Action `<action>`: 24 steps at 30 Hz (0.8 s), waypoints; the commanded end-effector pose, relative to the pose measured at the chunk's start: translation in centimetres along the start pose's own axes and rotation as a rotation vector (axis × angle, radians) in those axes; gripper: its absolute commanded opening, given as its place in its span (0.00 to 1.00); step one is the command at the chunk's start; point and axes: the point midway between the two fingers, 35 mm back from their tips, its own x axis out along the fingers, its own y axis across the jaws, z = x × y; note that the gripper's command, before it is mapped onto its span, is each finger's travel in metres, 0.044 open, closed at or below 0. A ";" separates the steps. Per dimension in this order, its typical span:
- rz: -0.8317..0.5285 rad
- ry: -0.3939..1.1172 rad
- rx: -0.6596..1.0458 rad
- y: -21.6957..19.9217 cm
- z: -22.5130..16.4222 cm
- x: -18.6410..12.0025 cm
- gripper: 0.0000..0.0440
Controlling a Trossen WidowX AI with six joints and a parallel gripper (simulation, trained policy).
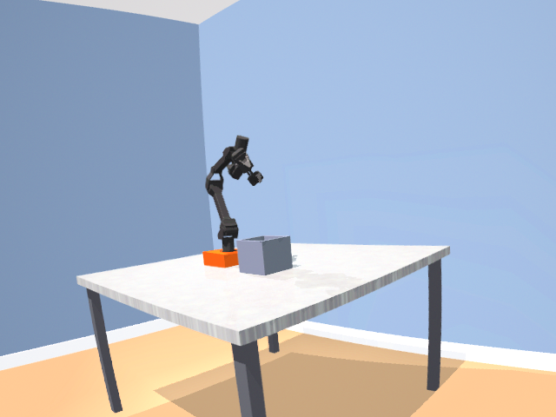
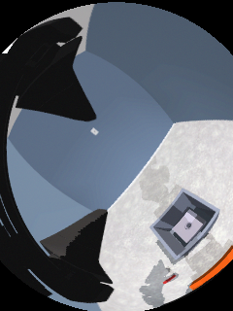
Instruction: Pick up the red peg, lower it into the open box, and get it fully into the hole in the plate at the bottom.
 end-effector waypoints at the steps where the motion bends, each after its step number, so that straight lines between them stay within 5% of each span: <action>1: -0.075 0.014 0.007 -1.8 -0.5 0.6 1.00; 24: -0.597 0.050 -0.180 -15.9 -1.9 1.3 0.99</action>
